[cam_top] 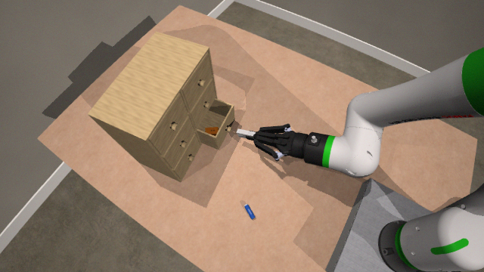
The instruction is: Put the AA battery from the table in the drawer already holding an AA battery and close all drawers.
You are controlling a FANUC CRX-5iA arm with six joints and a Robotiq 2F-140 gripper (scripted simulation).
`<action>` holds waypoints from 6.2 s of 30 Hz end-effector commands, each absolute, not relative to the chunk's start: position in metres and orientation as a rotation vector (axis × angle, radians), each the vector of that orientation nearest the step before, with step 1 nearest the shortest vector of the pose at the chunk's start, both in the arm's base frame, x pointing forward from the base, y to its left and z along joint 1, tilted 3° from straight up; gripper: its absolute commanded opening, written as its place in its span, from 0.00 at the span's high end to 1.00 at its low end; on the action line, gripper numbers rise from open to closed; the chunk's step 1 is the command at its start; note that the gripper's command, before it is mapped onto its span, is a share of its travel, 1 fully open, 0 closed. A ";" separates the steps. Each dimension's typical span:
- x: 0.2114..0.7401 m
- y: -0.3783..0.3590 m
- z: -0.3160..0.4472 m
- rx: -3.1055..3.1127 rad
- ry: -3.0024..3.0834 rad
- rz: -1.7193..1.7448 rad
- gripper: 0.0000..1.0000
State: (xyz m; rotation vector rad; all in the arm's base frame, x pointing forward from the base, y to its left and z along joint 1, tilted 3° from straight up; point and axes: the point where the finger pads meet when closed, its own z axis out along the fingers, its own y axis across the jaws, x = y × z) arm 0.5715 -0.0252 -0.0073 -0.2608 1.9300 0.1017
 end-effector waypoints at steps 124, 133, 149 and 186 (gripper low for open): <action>0.660 -0.005 -0.009 -0.261 1.930 0.101 1.00; 0.660 -0.005 -0.009 -0.261 1.930 0.101 1.00; 0.613 -0.016 -0.008 -0.261 1.930 0.101 1.00; 0.562 -0.003 0.093 -0.298 1.929 0.173 1.00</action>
